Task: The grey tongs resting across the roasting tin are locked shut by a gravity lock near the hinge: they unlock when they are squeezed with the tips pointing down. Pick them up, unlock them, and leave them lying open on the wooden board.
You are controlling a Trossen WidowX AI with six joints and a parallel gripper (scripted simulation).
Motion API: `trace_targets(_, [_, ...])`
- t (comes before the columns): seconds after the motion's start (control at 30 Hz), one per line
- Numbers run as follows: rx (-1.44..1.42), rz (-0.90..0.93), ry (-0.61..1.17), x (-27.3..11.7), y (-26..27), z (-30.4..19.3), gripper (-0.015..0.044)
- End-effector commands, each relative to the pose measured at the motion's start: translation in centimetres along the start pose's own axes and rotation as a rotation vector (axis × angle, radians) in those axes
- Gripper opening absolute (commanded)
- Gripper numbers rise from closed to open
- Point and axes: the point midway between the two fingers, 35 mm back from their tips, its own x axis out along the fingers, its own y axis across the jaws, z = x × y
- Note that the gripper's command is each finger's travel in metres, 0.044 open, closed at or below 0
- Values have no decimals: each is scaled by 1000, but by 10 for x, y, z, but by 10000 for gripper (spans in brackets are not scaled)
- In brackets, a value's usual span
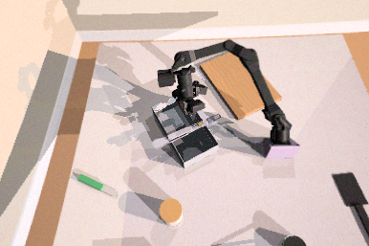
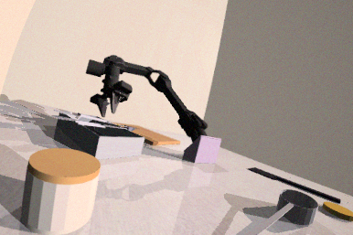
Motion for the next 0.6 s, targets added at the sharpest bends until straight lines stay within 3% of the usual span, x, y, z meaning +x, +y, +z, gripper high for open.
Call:
trace_targets(0.0, [54, -39, -125, 2, -25, 5, 260])
trace_targets(0.57, [54, -35, -114, 3, -22, -3, 260])
